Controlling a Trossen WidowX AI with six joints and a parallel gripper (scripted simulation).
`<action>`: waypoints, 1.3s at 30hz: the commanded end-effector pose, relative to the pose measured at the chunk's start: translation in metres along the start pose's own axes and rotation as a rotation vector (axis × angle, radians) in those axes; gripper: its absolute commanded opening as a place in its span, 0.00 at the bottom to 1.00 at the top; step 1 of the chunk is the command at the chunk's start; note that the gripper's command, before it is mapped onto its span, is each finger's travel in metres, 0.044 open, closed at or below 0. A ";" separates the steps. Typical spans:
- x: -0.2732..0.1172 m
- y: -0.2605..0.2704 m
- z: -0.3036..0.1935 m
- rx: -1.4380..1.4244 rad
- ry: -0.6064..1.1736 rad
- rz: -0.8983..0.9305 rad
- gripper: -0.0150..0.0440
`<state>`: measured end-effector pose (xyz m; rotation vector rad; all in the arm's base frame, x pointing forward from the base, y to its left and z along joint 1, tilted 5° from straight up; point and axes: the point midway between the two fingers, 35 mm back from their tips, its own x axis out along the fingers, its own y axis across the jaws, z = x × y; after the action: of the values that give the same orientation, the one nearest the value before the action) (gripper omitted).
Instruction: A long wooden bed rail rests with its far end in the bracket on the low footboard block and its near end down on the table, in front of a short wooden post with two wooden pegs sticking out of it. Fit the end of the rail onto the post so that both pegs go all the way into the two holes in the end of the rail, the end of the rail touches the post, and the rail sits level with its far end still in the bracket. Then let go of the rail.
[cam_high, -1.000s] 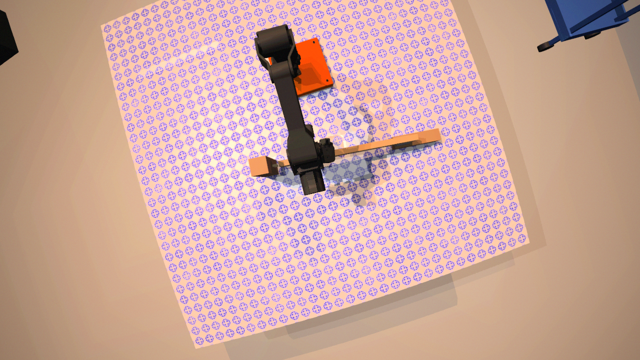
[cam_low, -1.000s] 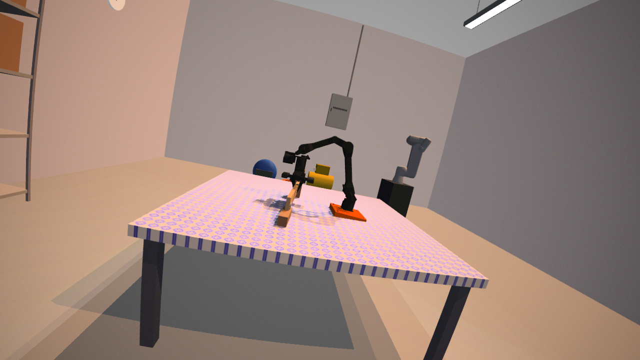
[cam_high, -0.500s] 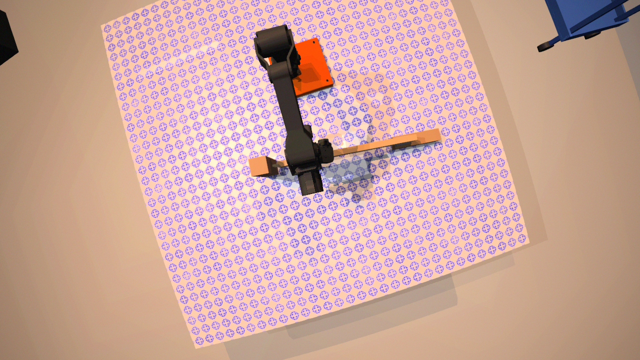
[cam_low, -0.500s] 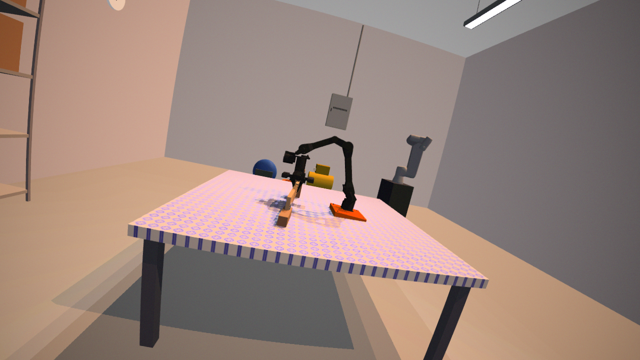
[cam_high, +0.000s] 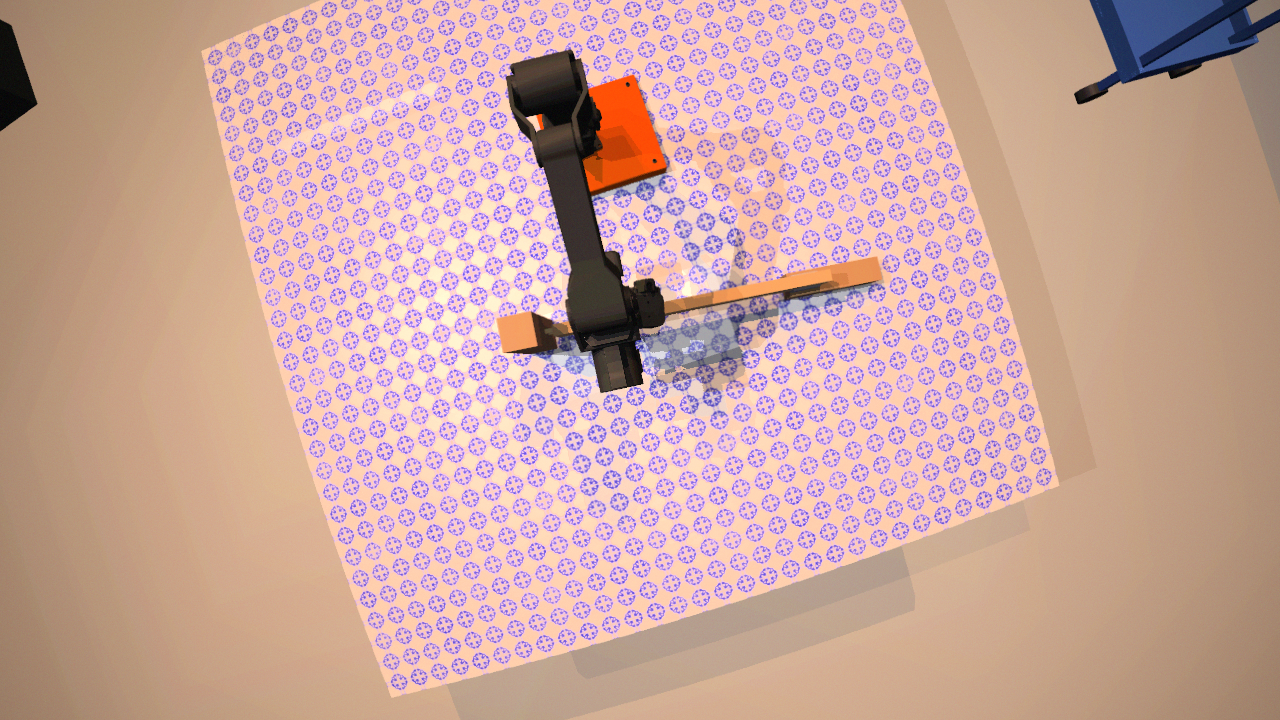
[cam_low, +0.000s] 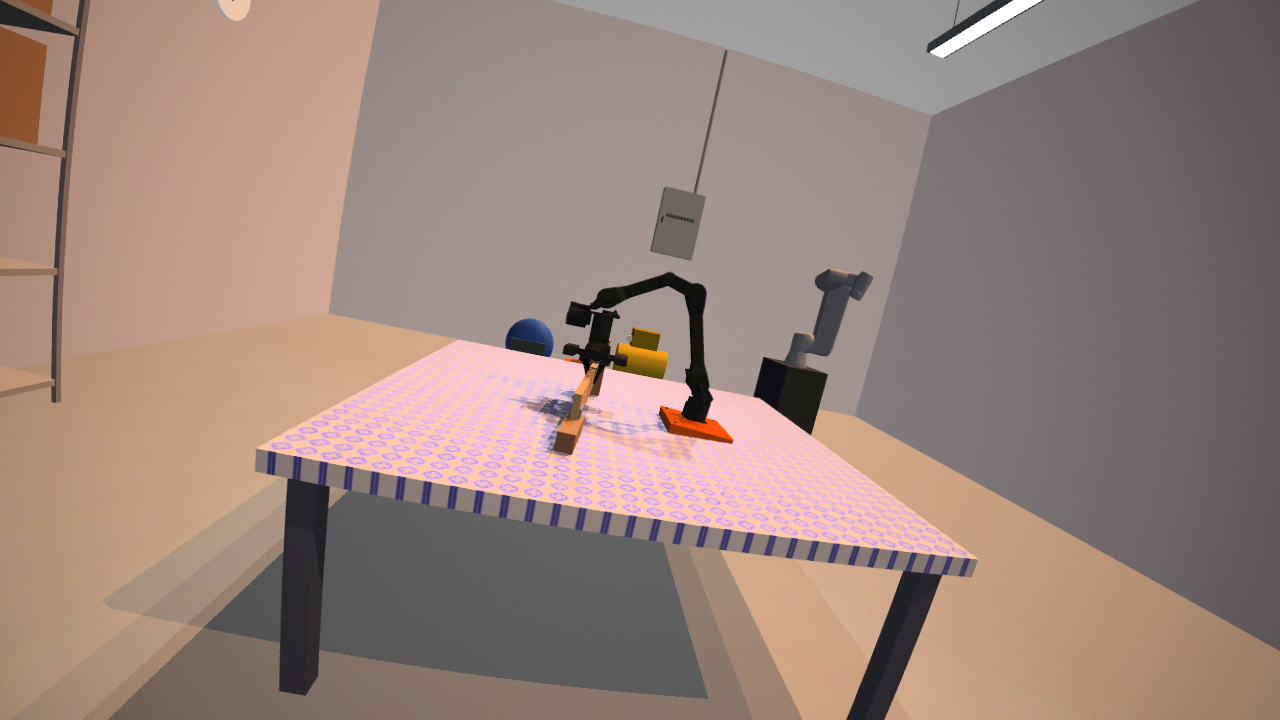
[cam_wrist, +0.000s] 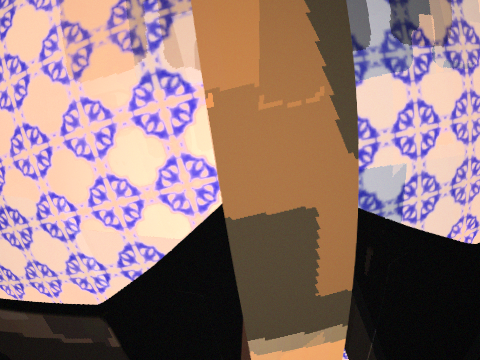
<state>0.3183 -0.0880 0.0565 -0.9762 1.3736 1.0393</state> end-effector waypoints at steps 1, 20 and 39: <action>0.000 -0.001 -0.002 0.000 0.003 -0.004 0.25; 0.001 0.001 -0.005 0.000 0.004 -0.003 0.25; -0.001 0.002 0.000 0.000 0.003 -0.003 0.25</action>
<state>0.3167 -0.0885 0.0553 -0.9746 1.3737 1.0403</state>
